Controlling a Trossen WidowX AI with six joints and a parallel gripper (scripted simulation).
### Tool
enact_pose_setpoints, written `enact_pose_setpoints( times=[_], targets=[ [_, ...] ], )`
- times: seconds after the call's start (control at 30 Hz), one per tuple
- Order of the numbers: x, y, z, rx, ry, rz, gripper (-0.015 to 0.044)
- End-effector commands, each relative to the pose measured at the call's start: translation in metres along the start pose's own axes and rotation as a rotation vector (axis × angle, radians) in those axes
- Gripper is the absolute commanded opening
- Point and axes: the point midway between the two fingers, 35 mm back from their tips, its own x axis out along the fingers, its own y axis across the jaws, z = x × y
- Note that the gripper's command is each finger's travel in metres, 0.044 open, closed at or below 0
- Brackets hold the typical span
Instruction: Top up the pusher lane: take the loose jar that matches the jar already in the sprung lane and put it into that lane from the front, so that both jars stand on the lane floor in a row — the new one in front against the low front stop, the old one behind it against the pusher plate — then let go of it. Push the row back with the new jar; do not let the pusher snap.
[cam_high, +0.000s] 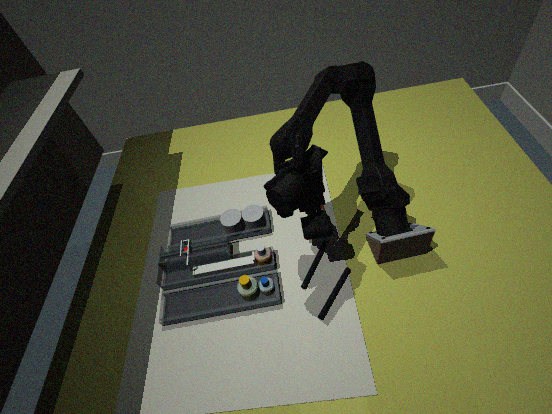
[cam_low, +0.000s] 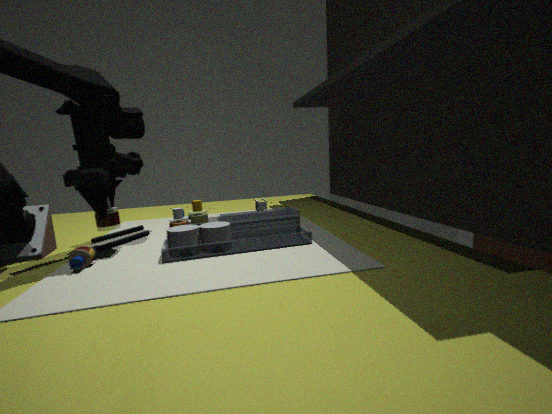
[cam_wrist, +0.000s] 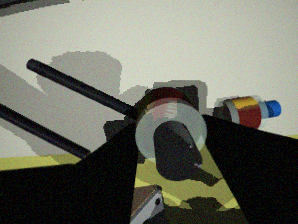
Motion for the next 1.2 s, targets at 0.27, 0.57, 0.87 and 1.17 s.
enact_pose_setpoints(
  times=[0.27,0.57,0.87,1.17],
  targets=[
    [-0.056,-0.005,-0.007,-0.027,-0.019,0.009,0.0],
    [-0.047,0.009,0.022,-0.023,-0.008,0.005,0.0],
    [-0.025,0.027,0.062,-0.017,0.007,-0.005,0.0],
    [-0.003,0.038,0.09,-0.012,0.02,-0.016,0.0]
  ],
)
